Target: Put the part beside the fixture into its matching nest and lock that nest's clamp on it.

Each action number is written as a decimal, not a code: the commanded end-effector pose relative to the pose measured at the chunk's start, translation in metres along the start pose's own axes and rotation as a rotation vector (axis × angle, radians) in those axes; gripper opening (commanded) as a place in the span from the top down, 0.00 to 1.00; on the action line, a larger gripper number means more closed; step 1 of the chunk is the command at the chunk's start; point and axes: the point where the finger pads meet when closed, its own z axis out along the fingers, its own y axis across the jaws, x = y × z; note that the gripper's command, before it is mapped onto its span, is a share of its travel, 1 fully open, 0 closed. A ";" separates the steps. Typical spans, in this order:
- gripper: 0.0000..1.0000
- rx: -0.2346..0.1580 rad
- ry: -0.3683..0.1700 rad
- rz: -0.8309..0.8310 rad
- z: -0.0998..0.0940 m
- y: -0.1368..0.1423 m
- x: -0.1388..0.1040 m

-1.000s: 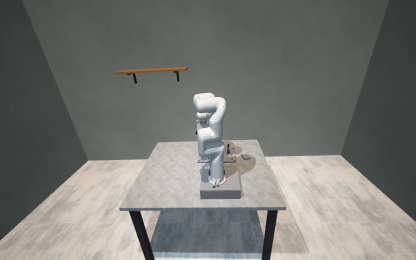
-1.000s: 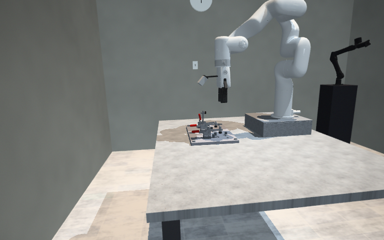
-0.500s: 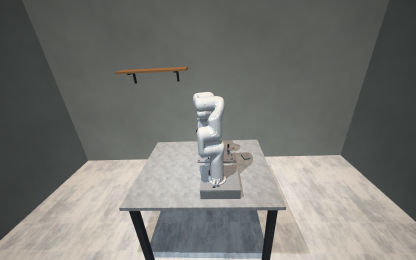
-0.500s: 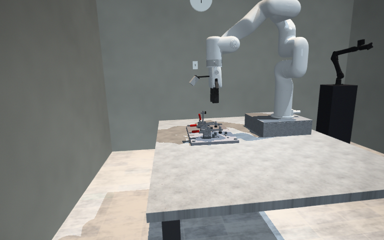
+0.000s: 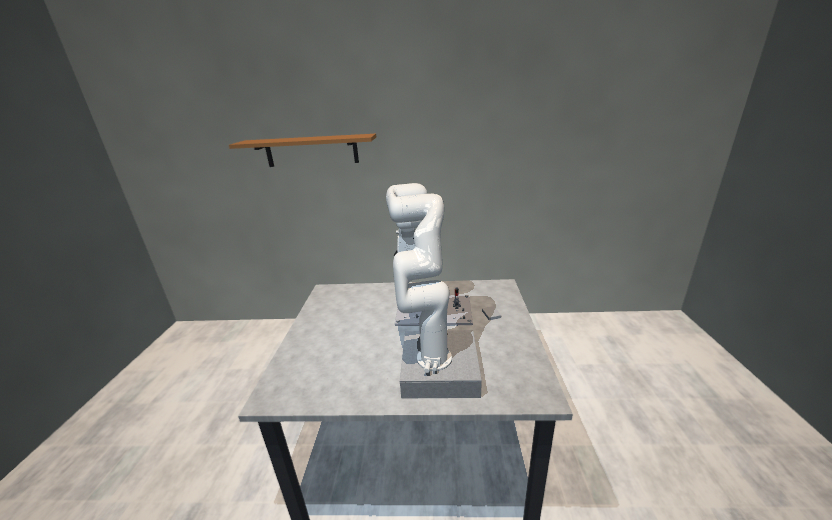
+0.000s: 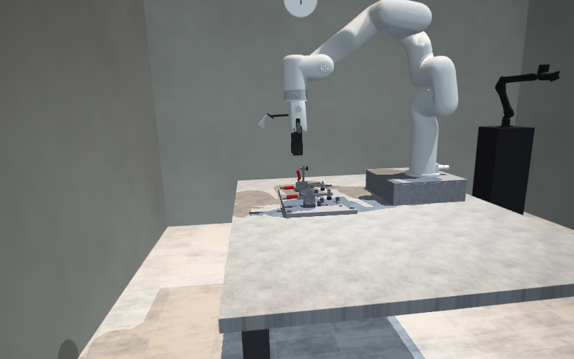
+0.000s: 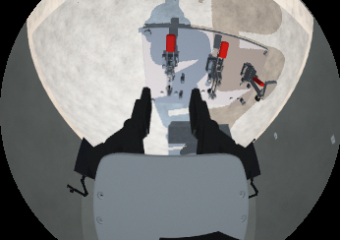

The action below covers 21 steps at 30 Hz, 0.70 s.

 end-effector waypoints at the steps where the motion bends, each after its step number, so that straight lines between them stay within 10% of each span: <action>1: 0.53 0.000 0.000 0.000 -0.002 -0.001 0.014; 21: 0.53 0.000 0.000 0.000 0.016 -0.001 0.017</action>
